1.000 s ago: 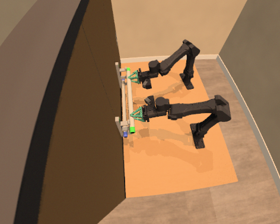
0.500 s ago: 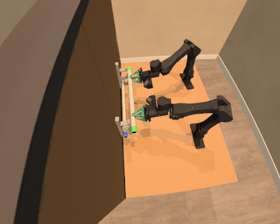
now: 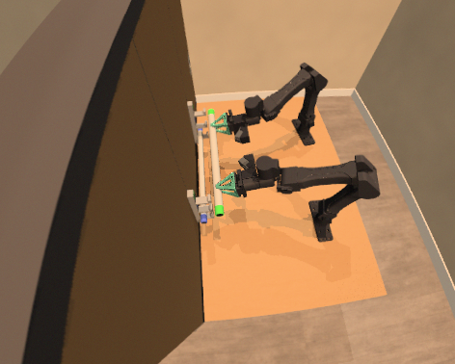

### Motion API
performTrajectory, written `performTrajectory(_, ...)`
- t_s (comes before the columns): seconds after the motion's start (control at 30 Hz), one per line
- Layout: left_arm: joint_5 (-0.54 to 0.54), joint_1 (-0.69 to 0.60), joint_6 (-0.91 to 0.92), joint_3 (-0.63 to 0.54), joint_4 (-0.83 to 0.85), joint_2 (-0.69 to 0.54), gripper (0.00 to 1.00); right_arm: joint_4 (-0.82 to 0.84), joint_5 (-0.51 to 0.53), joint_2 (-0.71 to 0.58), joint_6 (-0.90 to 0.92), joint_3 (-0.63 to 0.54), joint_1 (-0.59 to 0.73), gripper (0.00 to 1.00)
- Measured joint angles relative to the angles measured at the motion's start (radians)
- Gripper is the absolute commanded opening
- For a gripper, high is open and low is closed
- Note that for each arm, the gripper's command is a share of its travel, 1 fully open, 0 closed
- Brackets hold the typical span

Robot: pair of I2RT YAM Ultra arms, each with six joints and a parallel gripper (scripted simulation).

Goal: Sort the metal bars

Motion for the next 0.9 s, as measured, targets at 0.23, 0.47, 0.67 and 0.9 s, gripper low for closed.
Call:
performTrajectory(0.23, -0.001, -0.001, 0.002, 0.031, -0.042, -0.008, 0.0, -0.024, 0.001, -0.01, 0.006, 0.015, 0.0, 0.0)
performTrajectory(0.47, -0.003, -0.001, 0.005, 0.062, -0.067, -0.012, 0.0, -0.052, 0.003, -0.014, 0.006, 0.047, 0.0, 0.0)
performTrajectory(0.67, -0.006, -0.001, 0.005, 0.088, -0.095, -0.012, 0.0, -0.082, 0.005, -0.014, 0.005, 0.074, 0.0, 0.0)
performTrajectory(0.9, -0.008, -0.001, 0.005, 0.12, -0.129, -0.012, 0.0, -0.114, 0.006, -0.014, 0.005, 0.106, 0.0, 0.0)
